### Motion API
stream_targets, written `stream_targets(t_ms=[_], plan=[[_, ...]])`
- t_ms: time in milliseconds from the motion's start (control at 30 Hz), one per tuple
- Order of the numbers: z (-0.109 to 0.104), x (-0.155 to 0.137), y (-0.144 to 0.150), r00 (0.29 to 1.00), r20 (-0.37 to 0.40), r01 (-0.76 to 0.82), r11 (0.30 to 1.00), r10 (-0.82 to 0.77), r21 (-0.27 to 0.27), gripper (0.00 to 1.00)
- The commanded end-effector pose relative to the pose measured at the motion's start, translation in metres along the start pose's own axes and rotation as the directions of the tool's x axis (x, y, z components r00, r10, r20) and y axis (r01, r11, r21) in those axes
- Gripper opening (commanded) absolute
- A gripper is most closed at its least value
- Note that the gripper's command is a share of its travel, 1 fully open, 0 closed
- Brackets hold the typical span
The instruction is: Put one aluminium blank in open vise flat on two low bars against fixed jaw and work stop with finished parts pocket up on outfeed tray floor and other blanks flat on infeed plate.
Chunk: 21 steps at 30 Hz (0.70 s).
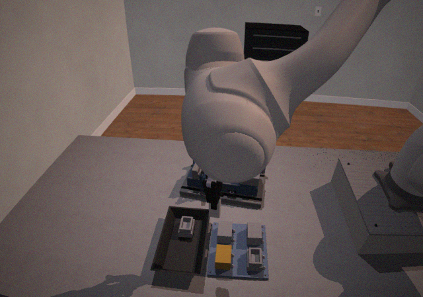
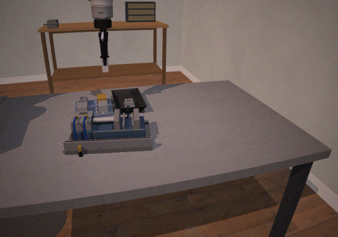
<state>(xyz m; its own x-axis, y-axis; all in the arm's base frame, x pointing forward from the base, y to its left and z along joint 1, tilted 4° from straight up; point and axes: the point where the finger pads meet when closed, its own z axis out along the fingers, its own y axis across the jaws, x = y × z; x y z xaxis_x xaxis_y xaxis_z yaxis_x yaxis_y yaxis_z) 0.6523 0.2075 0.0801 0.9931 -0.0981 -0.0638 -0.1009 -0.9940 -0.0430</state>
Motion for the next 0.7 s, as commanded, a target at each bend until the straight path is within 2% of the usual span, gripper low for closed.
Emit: stream_targets(t_ms=[0,233,300,333,600,667], plan=[[-0.009,0.004,0.001,1.0,-0.006,-0.001,1.0,0.001,0.001,0.0],[-0.009,0.004,0.002,1.0,-0.006,-0.001,1.0,0.001,0.001,0.0],[-0.009,0.008,0.019,1.0,-0.006,-0.002,1.0,0.002,0.0,0.0],[-0.01,0.011,0.038,1.0,-0.007,-0.002,1.0,0.002,0.0,0.0],[-0.01,0.018,0.102,1.0,-0.007,-0.002,1.0,0.002,0.0,0.0],[-0.01,0.018,0.102,1.0,-0.007,-0.002,1.0,0.002,0.0,0.0]])
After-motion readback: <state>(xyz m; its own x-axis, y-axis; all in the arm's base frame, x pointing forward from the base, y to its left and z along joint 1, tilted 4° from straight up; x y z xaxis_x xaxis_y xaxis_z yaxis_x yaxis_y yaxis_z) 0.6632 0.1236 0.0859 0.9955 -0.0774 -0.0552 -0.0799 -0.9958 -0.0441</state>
